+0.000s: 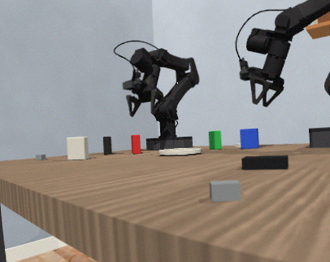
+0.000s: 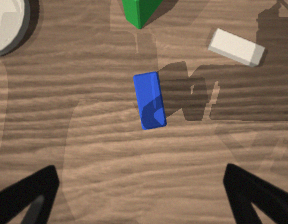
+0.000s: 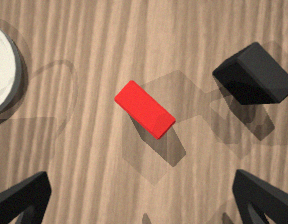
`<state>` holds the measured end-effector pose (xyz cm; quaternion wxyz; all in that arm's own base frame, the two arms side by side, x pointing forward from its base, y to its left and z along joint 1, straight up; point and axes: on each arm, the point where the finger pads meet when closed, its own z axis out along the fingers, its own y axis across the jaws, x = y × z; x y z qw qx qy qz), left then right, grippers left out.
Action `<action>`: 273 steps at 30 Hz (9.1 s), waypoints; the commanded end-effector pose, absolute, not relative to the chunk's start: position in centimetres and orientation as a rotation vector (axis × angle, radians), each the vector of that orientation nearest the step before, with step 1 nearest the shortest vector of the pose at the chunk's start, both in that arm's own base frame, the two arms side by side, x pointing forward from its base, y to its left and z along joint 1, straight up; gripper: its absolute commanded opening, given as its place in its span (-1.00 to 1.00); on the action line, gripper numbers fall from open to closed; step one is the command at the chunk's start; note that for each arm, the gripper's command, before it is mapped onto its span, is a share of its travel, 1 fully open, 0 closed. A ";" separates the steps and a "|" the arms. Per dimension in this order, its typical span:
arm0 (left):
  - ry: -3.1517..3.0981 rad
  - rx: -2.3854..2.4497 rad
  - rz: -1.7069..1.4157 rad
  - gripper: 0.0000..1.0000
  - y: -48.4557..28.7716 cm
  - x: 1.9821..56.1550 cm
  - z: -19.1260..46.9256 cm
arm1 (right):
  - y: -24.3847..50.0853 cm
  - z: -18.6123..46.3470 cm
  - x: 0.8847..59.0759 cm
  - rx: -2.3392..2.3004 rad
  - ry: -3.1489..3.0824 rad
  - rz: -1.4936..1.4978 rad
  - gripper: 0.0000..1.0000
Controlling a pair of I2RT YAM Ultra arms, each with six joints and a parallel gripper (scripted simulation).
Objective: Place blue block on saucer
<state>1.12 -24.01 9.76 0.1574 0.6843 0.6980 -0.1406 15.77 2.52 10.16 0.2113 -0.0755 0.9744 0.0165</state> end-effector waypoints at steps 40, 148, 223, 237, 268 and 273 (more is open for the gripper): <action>1.711 1.637 -0.794 1.00 -7.9 0.4 30.2 | 25.0 8.0 15.9 -1.249 1.942 0.654 -0.03; 1.664 1.536 -0.841 1.00 -8.2 0.9 32.3 | 33.7 4.8 -1.5 -1.866 1.387 1.061 -0.62; 1.918 1.190 -0.614 1.00 -15.6 7.7 33.3 | 24.1 4.7 21.1 -1.799 1.434 1.028 -0.62; 1.918 1.190 -0.614 1.00 -15.6 7.7 33.3 | 23.6 2.9 21.9 -1.799 1.422 1.016 -0.62; 1.918 1.190 -0.614 1.00 -15.6 7.7 33.3 | 16.9 6.9 24.3 -1.806 1.438 0.989 0.30; 1.918 1.190 -0.614 1.00 -15.6 7.7 33.3 | 17.1 6.7 24.5 -1.793 1.473 0.973 0.98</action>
